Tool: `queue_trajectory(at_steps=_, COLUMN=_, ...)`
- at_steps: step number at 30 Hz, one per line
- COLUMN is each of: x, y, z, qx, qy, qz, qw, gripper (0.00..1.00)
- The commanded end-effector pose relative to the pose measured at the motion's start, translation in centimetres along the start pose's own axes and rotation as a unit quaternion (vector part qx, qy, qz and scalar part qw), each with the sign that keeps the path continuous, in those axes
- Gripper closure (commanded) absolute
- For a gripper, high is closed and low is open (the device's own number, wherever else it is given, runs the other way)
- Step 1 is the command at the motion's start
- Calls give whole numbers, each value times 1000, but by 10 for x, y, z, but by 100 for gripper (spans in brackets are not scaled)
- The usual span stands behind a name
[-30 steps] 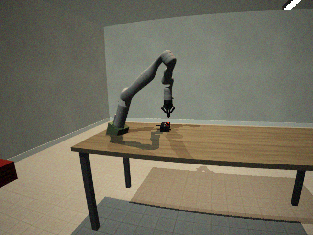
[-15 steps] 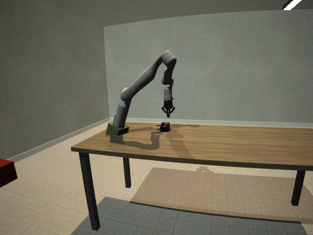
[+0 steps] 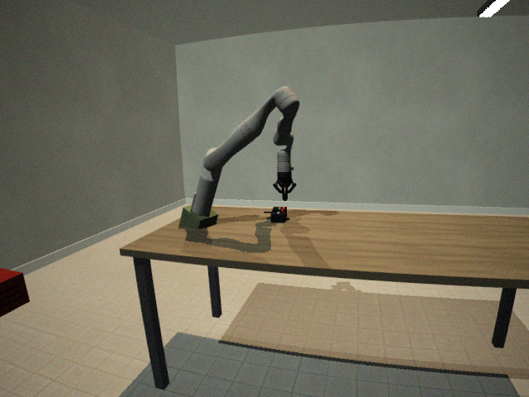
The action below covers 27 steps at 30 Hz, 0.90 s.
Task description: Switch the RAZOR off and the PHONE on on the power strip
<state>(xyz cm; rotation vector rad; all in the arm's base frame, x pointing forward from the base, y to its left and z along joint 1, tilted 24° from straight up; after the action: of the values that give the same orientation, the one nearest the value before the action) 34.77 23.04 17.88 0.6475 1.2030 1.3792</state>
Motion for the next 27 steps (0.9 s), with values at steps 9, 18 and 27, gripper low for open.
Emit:
queue_trajectory(at_steps=9, x=1, y=-12, z=-1, qx=2, qy=1, qz=0, qw=1000, gripper=100)
queue_trajectory(at_steps=18, x=1, y=-23, z=-1, qx=2, qy=1, qz=0, qw=1000, gripper=100)
queue_trajectory(at_steps=27, x=1, y=-28, z=-1, qx=2, qy=1, qz=0, qw=1000, gripper=100)
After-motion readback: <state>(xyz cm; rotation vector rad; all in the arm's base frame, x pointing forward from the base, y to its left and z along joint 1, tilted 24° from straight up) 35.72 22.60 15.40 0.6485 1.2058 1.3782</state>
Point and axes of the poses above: the point where the finger pads meet when closed, its own y axis back along the fingers, its own z axis across the jaws, x = y × z, the point moved 4 cm from there along y, back along the fingers, and after that the axes turned 10 degrees about y, right-handed, at the moved point
